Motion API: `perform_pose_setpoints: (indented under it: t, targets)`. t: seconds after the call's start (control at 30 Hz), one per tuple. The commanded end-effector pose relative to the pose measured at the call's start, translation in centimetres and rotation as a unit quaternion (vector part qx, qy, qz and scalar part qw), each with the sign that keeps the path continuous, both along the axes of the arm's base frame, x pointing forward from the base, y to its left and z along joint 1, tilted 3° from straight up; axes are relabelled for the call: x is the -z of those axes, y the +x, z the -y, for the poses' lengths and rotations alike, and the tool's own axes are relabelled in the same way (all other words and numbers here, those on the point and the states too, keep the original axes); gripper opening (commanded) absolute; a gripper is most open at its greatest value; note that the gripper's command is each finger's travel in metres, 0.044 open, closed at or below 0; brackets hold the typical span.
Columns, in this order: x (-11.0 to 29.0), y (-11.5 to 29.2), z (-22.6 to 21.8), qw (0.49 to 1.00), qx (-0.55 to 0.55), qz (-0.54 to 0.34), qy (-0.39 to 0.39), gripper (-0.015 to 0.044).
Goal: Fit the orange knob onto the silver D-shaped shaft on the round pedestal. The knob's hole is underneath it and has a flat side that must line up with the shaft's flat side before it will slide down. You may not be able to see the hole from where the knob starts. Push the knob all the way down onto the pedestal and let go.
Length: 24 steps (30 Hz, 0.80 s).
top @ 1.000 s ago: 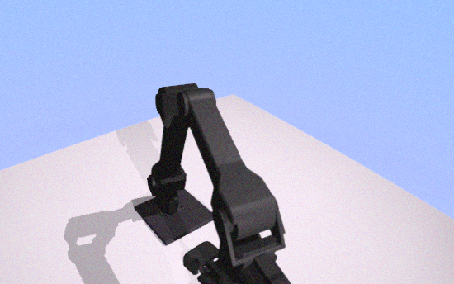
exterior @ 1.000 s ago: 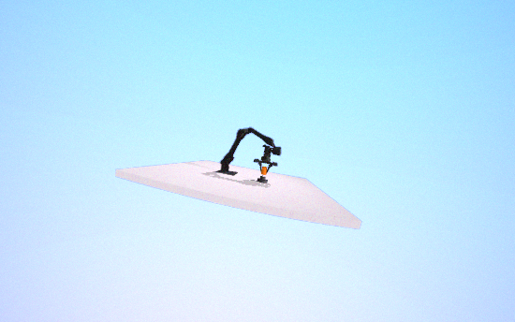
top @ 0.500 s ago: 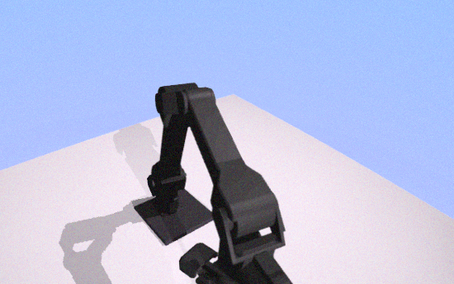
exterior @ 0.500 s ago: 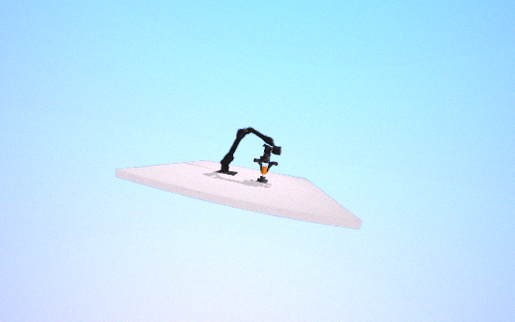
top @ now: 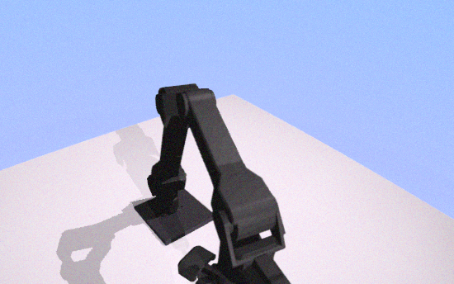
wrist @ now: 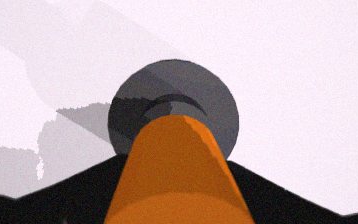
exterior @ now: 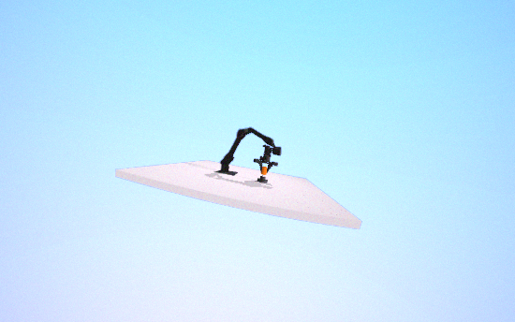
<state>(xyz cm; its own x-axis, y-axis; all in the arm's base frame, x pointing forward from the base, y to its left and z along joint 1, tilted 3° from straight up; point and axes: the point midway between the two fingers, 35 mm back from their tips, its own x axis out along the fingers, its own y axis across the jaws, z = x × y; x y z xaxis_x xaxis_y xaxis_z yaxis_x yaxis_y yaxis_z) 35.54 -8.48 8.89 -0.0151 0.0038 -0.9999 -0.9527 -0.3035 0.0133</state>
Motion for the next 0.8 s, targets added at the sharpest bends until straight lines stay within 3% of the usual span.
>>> perform_pose_setpoints:
  t: [0.0,0.77]
  targets:
    - [0.12,0.06,-0.03,1.000,-0.003,0.002,0.000,0.0000]
    - [-0.36,-0.08,-0.05,1.000,-0.003,0.002,0.000,0.0000]
